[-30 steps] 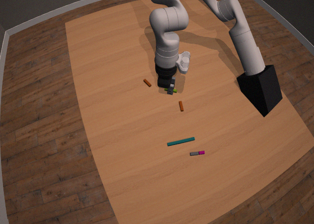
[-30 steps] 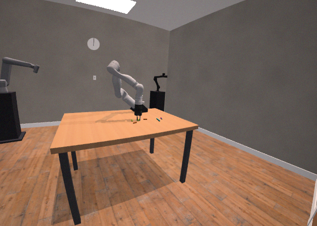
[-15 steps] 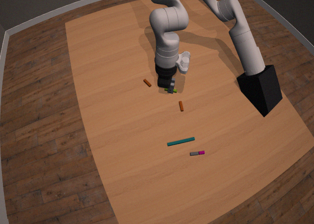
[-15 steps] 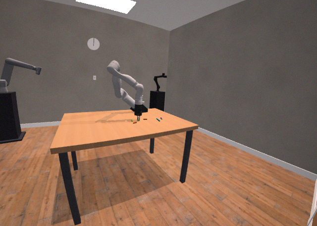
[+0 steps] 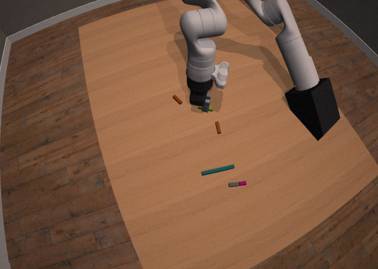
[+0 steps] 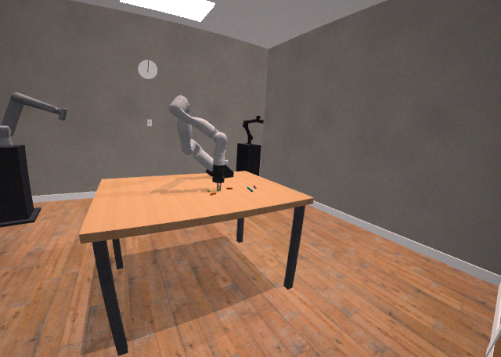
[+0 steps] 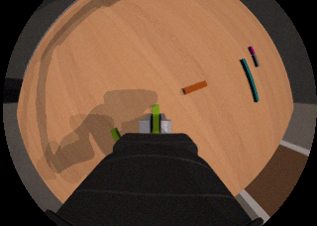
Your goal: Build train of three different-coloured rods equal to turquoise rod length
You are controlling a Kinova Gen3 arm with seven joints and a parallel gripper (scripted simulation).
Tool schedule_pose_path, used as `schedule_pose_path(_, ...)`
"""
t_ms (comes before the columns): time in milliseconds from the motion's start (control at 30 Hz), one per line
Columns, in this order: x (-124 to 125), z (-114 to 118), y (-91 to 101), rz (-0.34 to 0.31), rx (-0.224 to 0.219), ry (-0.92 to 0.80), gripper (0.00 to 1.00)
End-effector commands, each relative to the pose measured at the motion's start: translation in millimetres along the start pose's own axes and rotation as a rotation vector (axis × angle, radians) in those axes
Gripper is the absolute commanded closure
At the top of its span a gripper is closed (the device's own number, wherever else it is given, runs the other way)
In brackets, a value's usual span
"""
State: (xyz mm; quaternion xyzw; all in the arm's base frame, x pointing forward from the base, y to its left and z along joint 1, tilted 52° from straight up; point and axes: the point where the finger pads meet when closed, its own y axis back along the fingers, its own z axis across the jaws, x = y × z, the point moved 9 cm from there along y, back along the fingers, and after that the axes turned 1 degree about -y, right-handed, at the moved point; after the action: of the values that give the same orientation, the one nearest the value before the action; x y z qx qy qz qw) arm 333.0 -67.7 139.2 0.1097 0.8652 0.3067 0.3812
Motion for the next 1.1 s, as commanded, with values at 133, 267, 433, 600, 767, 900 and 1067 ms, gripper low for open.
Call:
schedule_pose_path(133, 0.0, 0.4, 0.5, -0.001, -0.001, 0.000, 0.76)
schedule_pose_path(267, 0.0, 0.4, 0.5, -0.001, -0.001, 0.000, 0.76)
schedule_pose_path(433, 0.0, 0.4, 0.8, -0.001, -0.001, 0.000, 0.76)
schedule_pose_path(600, 0.0, 0.4, 4.5, -0.001, -0.001, 0.000, 0.76)
schedule_pose_path(767, 0.0, 0.4, 23.8, -0.001, -0.001, 0.000, 0.76)
schedule_pose_path(900, 0.0, 0.3, 48.0, -0.001, -0.001, 0.000, 0.76)
schedule_pose_path(1067, 0.0, 0.3, 66.9, -0.001, -0.001, 0.000, 0.76)
